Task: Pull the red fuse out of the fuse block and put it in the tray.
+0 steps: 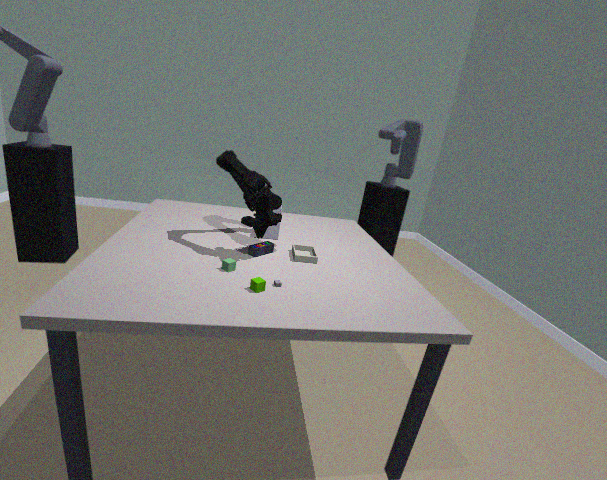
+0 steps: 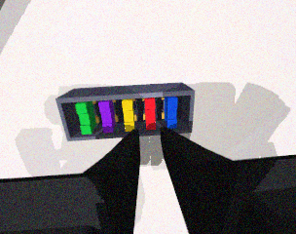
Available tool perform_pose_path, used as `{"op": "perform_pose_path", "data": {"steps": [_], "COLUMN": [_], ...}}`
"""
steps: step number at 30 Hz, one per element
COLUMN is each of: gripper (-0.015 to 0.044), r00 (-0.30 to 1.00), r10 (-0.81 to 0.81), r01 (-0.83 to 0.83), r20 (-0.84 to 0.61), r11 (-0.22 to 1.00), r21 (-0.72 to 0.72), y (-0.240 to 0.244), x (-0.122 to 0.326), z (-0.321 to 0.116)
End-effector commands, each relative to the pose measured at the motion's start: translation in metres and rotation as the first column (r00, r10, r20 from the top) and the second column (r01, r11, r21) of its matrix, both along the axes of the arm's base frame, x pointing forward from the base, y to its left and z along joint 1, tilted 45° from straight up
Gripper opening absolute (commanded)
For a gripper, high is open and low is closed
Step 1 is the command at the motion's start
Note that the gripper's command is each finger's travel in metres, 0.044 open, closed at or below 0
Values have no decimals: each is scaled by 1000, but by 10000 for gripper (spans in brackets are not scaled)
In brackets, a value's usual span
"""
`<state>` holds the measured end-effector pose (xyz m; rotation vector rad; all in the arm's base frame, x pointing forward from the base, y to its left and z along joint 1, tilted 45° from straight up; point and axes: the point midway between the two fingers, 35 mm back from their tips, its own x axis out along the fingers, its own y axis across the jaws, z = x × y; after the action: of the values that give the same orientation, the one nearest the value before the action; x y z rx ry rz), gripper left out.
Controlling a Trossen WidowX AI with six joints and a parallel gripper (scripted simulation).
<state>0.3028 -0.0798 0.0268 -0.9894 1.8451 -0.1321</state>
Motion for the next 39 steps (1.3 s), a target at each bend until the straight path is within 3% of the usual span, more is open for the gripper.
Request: {"op": "perform_pose_path", "data": {"steps": [1, 39], "gripper": [74, 74], "r00": [1000, 1000], "r10": [2, 2], "r01": [-2, -2], "r20": [0, 0], "r11": [1000, 1000], "r21": [-5, -7], "y": [-4, -25], "x": [1, -3], "z": [-2, -23]}}
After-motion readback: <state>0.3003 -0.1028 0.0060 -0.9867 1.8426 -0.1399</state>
